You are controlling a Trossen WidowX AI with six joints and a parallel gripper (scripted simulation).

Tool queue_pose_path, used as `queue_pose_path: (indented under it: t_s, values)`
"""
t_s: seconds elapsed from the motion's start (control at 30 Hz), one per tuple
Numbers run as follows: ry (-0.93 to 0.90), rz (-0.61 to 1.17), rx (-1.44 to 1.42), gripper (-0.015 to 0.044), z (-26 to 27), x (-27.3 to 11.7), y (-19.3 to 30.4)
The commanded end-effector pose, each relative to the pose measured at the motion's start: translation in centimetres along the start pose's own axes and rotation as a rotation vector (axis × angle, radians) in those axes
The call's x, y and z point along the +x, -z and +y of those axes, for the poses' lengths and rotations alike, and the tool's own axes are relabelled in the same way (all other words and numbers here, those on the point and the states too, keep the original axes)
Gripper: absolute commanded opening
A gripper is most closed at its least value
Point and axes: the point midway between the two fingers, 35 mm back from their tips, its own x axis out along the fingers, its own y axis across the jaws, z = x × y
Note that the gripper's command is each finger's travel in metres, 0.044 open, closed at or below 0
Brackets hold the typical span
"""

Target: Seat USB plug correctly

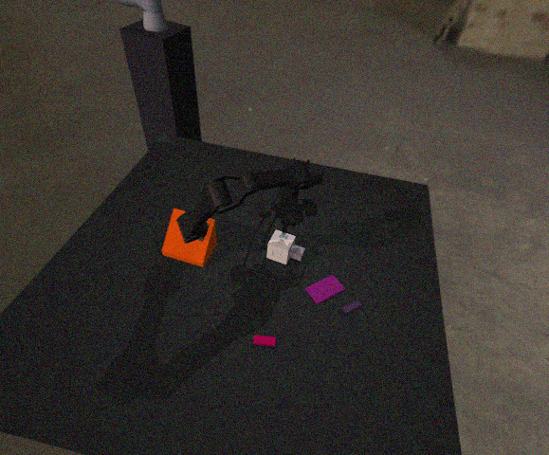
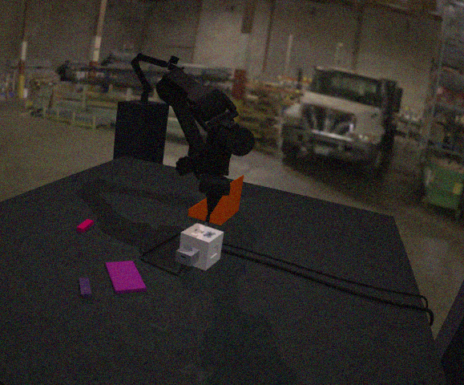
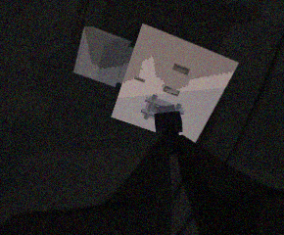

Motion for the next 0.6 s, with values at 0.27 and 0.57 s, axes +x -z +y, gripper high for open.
queue_pose_path:
  t_s: [0.27,0.57]
  values:
    - [0.002,-0.001,0.306,0.0000,-0.04,0.03,0.00]
    - [0.002,-0.001,0.450,0.0000,-0.04,0.03,0.00]
